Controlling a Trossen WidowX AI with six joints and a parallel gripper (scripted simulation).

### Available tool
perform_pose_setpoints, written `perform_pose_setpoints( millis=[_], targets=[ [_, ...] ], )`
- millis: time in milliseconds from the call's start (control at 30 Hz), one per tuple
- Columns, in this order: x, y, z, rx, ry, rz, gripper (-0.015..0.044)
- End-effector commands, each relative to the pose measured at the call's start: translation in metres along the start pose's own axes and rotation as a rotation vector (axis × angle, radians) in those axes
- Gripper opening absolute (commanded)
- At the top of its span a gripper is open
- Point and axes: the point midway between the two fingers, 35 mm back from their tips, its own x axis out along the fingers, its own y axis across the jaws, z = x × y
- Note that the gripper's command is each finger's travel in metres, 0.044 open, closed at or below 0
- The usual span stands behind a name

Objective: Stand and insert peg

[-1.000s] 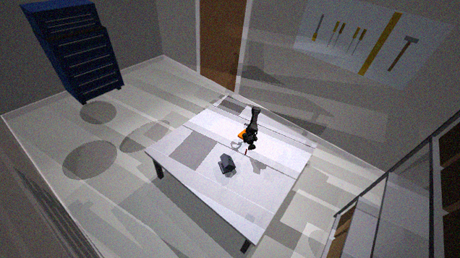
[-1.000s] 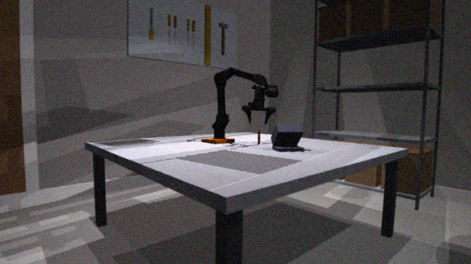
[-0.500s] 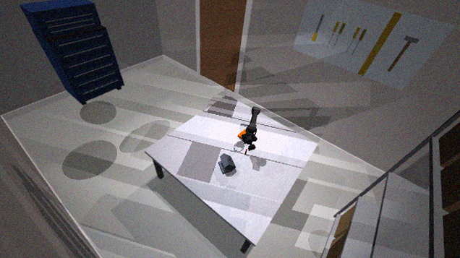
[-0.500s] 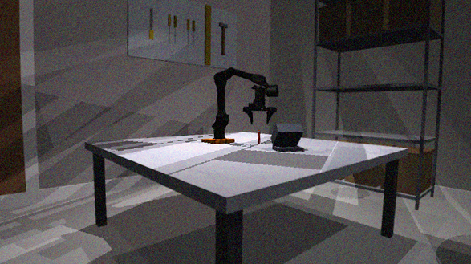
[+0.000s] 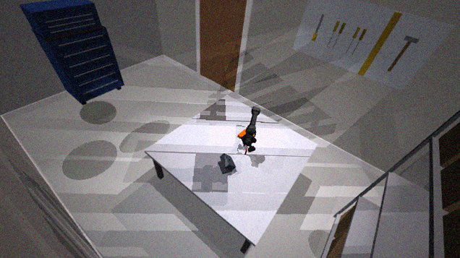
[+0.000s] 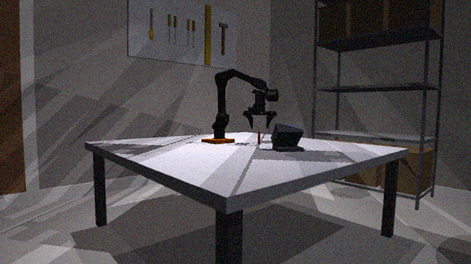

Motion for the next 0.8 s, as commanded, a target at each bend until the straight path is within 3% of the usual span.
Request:
perform_pose_setpoints(
  millis=[0, 767],
  targets=[
    [0.007, 0.0, 0.001, -0.006, -0.005, -0.001, 0.044],
    [0.044, 0.0, 0.001, -0.006, -0.005, -0.001, 0.044]
  ],
)
